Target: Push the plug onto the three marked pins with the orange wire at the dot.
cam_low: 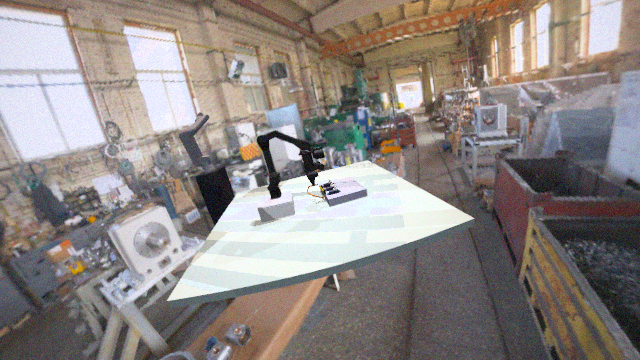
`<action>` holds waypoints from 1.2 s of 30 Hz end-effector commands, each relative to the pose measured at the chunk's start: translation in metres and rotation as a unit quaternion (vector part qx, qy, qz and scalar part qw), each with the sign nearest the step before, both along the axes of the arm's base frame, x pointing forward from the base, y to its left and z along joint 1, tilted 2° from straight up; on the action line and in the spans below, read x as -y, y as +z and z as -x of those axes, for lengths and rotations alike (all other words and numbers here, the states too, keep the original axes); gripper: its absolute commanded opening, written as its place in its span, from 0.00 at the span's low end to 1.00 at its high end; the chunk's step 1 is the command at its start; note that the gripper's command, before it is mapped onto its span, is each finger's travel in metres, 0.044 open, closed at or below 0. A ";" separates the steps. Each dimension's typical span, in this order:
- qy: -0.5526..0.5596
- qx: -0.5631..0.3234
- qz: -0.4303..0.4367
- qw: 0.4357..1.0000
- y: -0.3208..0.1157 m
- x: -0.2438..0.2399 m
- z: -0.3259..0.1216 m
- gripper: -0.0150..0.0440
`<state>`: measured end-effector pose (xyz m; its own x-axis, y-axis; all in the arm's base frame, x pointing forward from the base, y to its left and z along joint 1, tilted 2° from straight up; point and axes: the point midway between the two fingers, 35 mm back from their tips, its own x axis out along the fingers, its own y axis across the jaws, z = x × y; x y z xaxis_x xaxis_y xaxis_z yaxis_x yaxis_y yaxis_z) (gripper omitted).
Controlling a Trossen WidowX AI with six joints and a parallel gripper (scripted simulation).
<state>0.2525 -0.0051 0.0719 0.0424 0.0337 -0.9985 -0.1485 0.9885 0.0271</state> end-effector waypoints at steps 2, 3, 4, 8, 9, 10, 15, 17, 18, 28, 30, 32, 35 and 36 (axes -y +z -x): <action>-0.002 0.002 -0.001 1.000 -0.006 -0.008 0.022 0.25; -0.002 0.001 -0.001 1.000 -0.007 -0.009 0.026 0.25; -0.002 0.001 -0.001 1.000 -0.007 -0.010 0.028 0.25; -0.002 0.001 -0.001 1.000 -0.013 -0.010 0.028 0.25; -0.002 0.001 -0.001 1.000 -0.017 -0.010 0.027 0.25; -0.002 0.001 -0.001 1.000 -0.021 -0.010 0.027 0.25; -0.002 0.001 -0.001 1.000 -0.046 -0.011 0.027 0.25; -0.002 0.001 -0.001 1.000 -0.048 -0.011 0.027 0.25; -0.002 0.001 -0.001 1.000 -0.048 -0.011 0.027 0.25; -0.002 0.002 -0.001 1.000 -0.044 -0.015 0.003 0.25; -0.002 0.003 -0.001 1.000 -0.043 -0.016 -0.004 0.25; -0.002 0.003 -0.001 1.000 -0.043 -0.016 -0.006 0.25; -0.002 0.003 -0.001 1.000 -0.043 -0.017 -0.008 0.25; -0.002 0.003 -0.001 1.000 -0.042 -0.017 -0.009 0.25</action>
<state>0.2557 0.0110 0.0281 0.0469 0.0364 -0.9982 -0.1510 0.9881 0.0289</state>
